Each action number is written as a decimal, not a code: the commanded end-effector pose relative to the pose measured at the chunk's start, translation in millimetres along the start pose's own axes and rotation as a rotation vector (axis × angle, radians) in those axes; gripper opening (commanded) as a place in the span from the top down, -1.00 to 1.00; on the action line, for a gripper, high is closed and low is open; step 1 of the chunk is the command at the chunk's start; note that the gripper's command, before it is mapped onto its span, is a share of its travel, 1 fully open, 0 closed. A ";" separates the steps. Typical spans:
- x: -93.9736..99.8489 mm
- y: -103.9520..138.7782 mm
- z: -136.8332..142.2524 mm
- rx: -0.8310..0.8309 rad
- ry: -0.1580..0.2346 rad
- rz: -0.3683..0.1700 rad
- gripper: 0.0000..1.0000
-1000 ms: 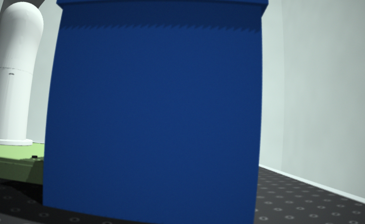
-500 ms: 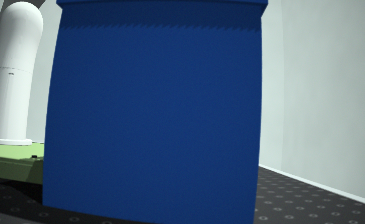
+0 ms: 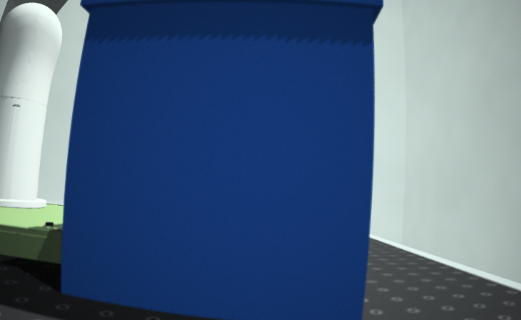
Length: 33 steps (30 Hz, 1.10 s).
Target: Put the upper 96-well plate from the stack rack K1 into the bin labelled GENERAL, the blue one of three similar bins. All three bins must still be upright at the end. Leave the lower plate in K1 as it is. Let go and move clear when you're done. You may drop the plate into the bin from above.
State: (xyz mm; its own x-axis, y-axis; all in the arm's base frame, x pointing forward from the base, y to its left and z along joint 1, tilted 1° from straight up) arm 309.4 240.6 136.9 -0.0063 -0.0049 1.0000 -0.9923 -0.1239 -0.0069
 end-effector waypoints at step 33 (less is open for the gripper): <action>0.9 -0.8 -0.5 0.000 -0.002 0.003 1.00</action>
State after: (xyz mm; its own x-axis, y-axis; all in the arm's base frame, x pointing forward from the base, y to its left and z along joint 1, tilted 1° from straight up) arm 309.4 240.6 136.7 -0.0062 -0.0048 1.0000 -0.9923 -0.1239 -0.0068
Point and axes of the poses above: the point where the finger pads meet when closed, its own x axis back along the fingers, its own z axis across the jaws, y = z × x, the point moved 10 cm from there along x, back along the fingers, and after that the axes turned 12 degrees about x, right-handed, at the moved point
